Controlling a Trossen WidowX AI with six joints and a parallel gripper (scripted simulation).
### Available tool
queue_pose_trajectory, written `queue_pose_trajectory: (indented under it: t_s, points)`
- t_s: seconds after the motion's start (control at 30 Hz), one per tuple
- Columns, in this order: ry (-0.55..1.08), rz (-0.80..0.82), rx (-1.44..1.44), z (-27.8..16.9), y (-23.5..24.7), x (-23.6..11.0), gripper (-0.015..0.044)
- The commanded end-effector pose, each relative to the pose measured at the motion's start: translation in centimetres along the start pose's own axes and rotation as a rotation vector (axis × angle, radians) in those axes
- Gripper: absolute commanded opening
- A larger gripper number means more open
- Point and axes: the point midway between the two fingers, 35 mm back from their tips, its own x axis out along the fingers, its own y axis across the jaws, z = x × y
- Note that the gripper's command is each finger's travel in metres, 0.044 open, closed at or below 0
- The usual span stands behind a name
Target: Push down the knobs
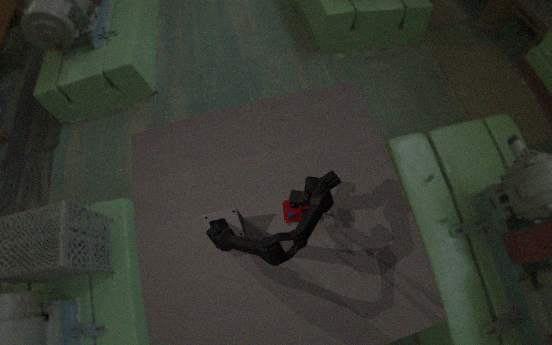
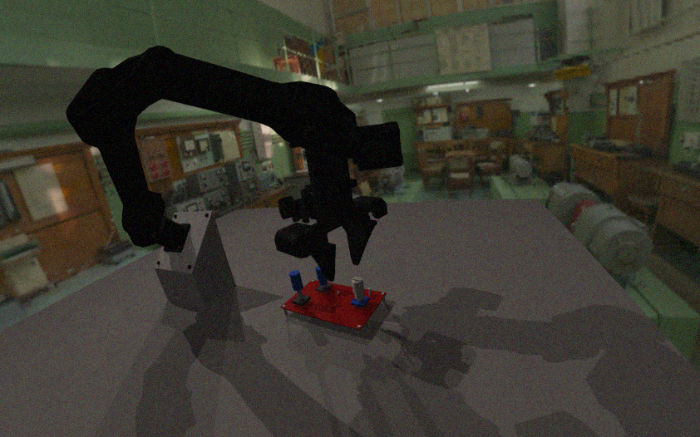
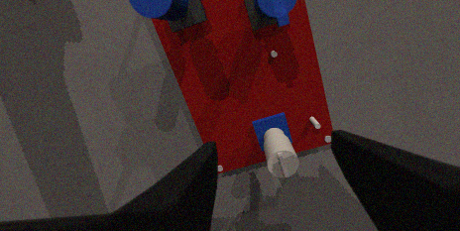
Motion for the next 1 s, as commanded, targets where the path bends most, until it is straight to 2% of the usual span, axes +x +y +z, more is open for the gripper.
queue_pose_trajectory:
  t_s: [0.0, 0.07, 0.4, 0.97]
  points:
    - [0.004, -0.015, -0.001, 3.7, 0.9, -1.5, 0.0394]
    - [0.003, -0.016, -0.001, 5.8, 1.6, -2.0, 0.0440]
    - [0.003, -0.008, 0.000, 15.8, 6.5, -2.0, 0.0440]
    - [0.003, -0.008, 0.000, 16.0, 6.6, -2.0, 0.0440]
